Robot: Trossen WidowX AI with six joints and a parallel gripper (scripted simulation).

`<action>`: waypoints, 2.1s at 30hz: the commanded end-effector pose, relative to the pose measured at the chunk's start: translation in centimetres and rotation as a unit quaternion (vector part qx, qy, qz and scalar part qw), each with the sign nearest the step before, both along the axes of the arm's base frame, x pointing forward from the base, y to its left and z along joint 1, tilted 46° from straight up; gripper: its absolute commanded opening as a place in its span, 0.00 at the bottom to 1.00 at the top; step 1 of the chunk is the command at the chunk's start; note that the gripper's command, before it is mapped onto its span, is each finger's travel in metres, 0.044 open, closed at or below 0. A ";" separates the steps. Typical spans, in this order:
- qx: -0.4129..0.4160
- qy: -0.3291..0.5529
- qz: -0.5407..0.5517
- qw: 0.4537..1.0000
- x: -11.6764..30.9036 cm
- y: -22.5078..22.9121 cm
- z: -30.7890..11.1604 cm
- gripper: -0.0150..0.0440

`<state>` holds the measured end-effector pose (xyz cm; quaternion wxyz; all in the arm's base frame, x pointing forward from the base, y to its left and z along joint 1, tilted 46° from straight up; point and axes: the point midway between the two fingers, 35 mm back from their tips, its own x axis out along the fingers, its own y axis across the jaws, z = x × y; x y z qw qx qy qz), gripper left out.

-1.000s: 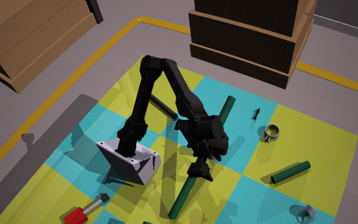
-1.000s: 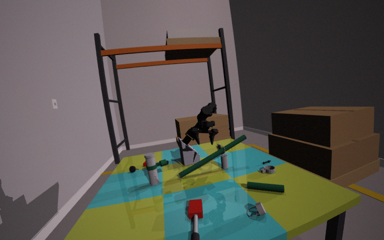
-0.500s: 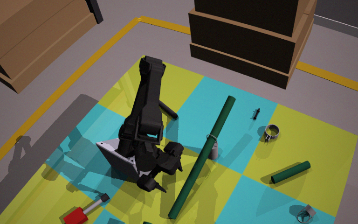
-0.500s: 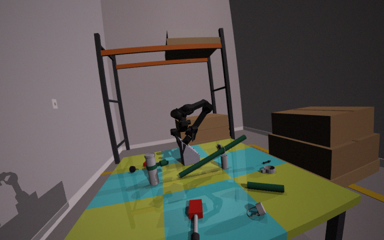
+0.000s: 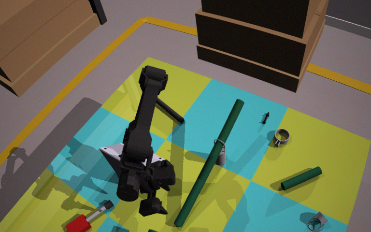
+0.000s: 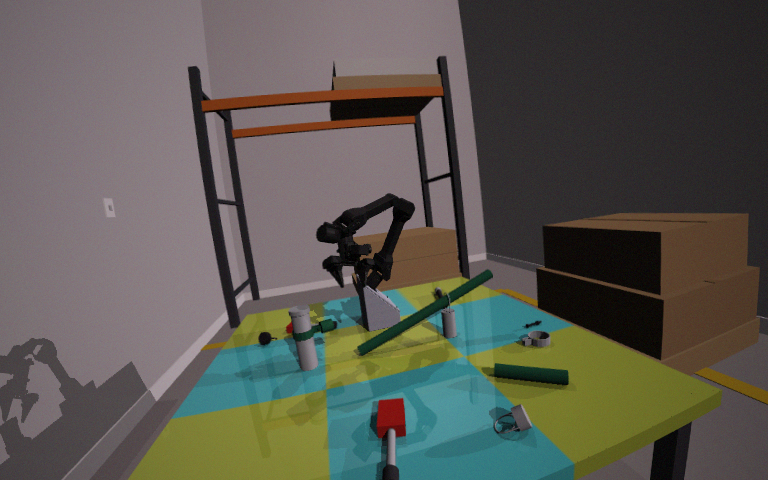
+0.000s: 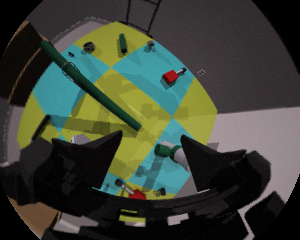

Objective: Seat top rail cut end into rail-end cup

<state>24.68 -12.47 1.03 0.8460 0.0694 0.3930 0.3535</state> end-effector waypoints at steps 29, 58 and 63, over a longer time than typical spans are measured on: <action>-0.208 -0.410 0.335 0.823 -3.4 -6.1 -9.4 1.00; -0.209 -0.409 0.335 0.823 -2.4 0.2 -15.4 1.00; -0.210 -0.409 0.334 0.823 -2.0 0.7 -15.8 1.00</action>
